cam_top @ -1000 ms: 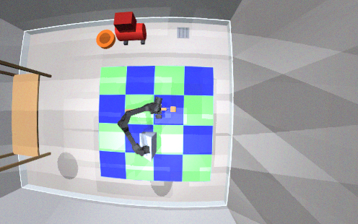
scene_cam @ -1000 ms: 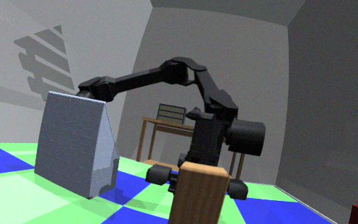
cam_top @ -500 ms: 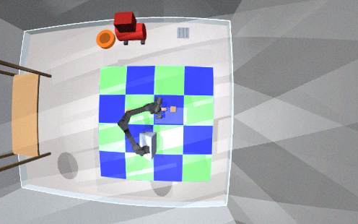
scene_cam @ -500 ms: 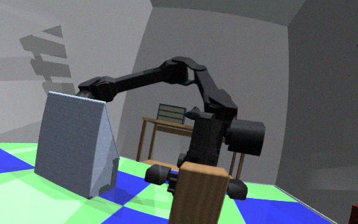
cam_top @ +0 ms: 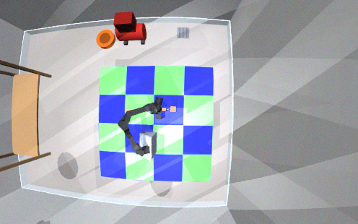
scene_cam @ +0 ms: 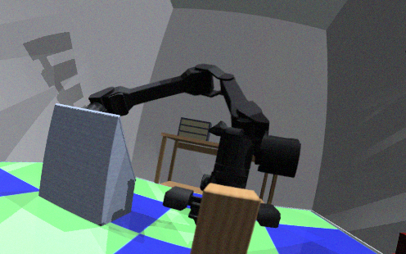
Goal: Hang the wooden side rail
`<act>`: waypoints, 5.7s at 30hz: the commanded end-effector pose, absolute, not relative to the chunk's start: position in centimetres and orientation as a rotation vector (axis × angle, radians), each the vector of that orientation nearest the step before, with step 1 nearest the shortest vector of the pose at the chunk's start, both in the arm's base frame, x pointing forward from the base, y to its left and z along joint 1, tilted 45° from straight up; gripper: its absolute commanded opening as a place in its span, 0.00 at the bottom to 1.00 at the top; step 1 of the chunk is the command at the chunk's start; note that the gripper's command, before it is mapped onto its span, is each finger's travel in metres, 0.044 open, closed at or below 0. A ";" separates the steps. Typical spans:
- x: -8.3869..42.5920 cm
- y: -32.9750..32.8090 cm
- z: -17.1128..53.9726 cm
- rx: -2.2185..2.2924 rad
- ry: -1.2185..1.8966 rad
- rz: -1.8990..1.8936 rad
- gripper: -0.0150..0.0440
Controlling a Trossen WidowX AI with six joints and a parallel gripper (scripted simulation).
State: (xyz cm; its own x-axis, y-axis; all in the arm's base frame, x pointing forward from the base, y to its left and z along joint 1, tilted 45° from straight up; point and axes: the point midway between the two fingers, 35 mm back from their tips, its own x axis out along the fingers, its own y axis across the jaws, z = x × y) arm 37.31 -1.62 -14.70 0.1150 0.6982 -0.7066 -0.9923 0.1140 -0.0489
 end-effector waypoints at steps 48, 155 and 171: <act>37.5 -2.7 -15.0 -0.613 0.605 1.341 0.25; 37.5 -3.6 -15.6 -0.614 0.605 1.340 0.25; 37.4 -3.6 -15.8 -0.614 0.605 1.340 0.25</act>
